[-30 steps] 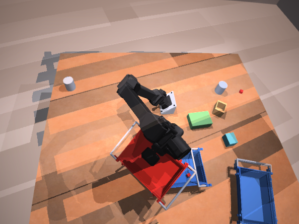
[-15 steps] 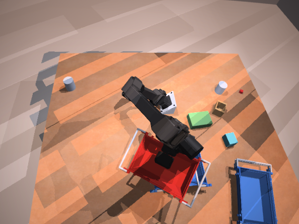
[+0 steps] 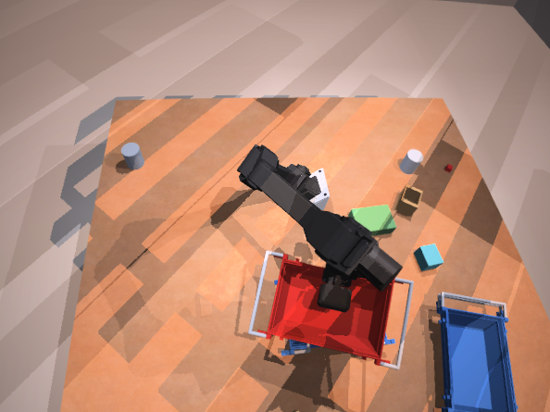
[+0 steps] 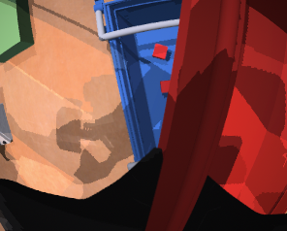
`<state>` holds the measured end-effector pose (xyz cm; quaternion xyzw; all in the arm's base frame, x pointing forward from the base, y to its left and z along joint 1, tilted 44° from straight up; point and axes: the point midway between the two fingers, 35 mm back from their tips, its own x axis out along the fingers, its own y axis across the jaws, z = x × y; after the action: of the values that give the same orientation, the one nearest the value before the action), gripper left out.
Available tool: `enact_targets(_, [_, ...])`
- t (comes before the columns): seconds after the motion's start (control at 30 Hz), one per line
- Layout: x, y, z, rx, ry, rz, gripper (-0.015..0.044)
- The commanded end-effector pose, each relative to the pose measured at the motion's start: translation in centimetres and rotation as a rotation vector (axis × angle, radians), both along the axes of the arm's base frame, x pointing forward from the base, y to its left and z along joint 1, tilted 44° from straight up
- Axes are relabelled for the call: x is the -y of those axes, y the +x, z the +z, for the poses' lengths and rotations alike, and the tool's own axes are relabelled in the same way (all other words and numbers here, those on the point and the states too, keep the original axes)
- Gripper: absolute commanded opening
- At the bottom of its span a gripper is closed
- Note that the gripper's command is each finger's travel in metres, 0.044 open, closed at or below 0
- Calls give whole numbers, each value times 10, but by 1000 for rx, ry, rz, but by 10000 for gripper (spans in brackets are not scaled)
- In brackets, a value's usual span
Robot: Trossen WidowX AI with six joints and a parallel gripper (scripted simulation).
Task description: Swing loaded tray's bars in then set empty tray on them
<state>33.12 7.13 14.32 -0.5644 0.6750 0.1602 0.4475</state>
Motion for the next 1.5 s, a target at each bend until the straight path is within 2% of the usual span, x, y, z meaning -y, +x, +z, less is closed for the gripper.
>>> enact_targets(0.0, [-13,4,0,-25,11,65,0])
enact_targets(1.07, [-18,5,-4,-51,10,99,0])
enact_targets(1.47, [-31,4,-17,-59,6,92,0])
